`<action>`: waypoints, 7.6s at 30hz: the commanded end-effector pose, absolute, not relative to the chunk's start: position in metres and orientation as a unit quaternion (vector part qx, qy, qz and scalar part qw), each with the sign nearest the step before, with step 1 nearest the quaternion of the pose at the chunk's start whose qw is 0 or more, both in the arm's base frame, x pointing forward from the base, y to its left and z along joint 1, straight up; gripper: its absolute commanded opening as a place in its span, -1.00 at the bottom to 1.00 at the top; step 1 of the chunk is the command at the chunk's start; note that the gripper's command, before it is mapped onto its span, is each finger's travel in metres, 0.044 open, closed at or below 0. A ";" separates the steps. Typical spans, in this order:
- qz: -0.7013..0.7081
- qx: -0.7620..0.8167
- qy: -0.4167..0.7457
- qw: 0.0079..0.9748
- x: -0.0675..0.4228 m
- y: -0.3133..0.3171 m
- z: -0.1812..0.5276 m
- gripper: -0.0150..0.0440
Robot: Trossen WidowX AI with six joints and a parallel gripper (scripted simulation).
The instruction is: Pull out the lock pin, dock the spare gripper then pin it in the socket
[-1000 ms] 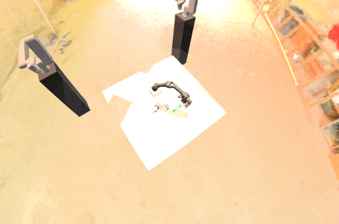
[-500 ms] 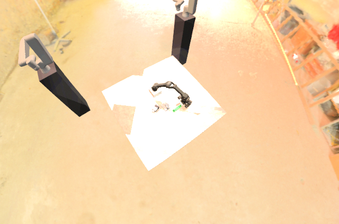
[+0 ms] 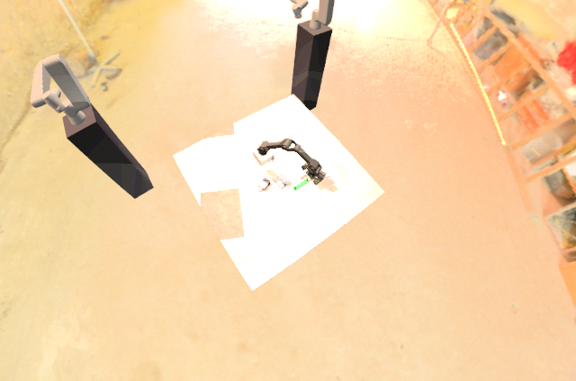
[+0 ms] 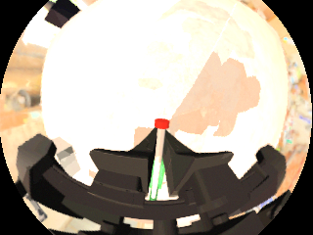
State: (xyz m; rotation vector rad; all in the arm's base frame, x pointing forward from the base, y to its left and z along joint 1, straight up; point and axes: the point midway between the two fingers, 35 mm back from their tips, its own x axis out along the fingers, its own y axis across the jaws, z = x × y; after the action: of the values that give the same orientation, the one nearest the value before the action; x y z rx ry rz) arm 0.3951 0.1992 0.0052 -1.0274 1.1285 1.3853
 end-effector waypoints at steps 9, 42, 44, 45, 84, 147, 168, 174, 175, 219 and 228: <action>0.576 -0.427 0.470 0.514 0.394 0.199 0.003 -0.49; 0.584 -0.414 0.496 0.491 0.380 0.193 0.031 0.19; 0.585 -0.413 0.499 0.488 0.379 0.192 0.033 0.19; 0.585 -0.412 0.500 0.487 0.378 0.192 0.034 0.19; 0.627 -0.410 0.484 0.452 0.372 0.175 0.075 0.36; 0.701 -0.492 0.277 0.435 0.408 0.131 -0.001 0.12; 0.701 -0.492 0.277 0.435 0.408 0.132 -0.010 -0.49; 0.701 -0.492 0.277 0.435 0.408 0.132 -0.010 -0.49; 0.701 -0.492 0.277 0.435 0.408 0.132 -0.010 -0.49; 0.724 -0.456 0.311 0.414 0.386 0.127 0.014 -0.49; 0.704 -0.419 0.353 0.452 0.393 0.104 0.029 -0.49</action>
State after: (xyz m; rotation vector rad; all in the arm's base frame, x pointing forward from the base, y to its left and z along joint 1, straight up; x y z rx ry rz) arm 0.3872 0.1124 0.0202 -1.0734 0.8506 1.7789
